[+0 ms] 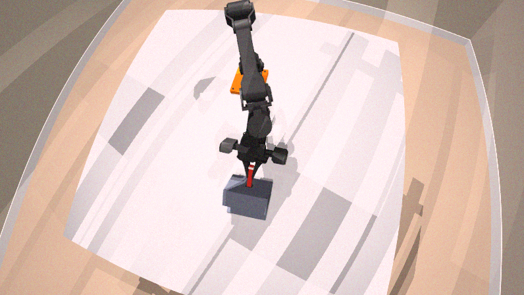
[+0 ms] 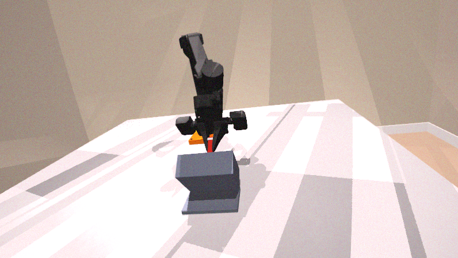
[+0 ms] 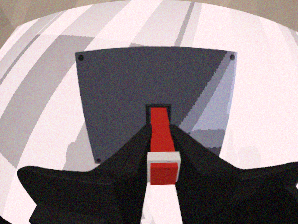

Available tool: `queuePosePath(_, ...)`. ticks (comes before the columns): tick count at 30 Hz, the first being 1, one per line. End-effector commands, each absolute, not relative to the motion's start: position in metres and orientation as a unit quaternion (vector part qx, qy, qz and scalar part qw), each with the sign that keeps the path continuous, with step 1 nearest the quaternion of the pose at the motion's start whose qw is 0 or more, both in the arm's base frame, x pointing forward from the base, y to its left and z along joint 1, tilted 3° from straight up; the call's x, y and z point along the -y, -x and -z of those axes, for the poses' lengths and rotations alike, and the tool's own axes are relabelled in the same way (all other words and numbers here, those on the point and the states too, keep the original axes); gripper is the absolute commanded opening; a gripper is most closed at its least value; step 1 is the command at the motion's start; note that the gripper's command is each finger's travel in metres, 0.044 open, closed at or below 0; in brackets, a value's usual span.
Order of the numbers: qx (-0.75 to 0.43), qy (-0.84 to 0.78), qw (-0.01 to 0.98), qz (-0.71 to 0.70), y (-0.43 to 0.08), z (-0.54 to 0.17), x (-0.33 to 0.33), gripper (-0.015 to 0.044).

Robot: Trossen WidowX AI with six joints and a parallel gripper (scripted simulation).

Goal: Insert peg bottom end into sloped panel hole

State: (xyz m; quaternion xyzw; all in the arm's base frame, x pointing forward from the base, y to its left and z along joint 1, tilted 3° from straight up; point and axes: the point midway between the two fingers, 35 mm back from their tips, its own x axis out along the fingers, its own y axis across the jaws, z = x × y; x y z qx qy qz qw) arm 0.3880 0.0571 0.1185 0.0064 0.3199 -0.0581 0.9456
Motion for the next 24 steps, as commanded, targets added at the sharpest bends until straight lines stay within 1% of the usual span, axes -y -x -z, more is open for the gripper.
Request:
queuePosePath(1,-0.323,-0.004,0.945,0.055,-0.3905,-0.115,-0.0577,0.0)
queuePosePath(24,-0.322,-0.004,0.945,0.055,-0.3971,-0.108,-0.0568,0.0)
